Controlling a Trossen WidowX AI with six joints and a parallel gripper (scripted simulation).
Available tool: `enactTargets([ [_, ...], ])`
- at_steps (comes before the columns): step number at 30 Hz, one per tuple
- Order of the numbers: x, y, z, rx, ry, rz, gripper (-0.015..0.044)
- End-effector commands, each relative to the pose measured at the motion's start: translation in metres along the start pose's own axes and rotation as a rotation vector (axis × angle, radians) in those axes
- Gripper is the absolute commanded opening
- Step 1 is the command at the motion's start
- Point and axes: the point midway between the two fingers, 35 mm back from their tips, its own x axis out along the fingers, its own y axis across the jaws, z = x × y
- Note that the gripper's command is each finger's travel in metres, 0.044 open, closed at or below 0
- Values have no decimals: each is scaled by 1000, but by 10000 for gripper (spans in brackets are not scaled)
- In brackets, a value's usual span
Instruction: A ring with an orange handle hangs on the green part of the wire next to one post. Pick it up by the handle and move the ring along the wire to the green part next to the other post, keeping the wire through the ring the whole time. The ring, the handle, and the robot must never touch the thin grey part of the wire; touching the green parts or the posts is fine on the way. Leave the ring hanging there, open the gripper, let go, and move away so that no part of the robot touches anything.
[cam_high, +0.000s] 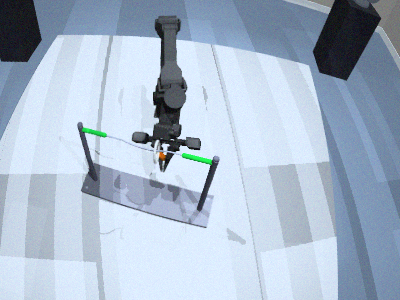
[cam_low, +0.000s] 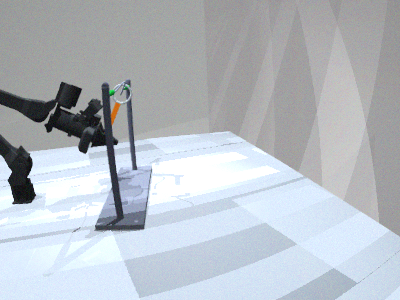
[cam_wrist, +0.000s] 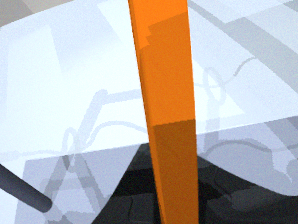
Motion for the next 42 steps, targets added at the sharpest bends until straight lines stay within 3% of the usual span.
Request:
enactTargets([
  [1, 1, 19, 1, 121, -12, 5, -150],
  [14, 0, 59, 12, 322, -20, -13, -150],
  [42, -1, 44, 10, 7, -10, -115, -150],
])
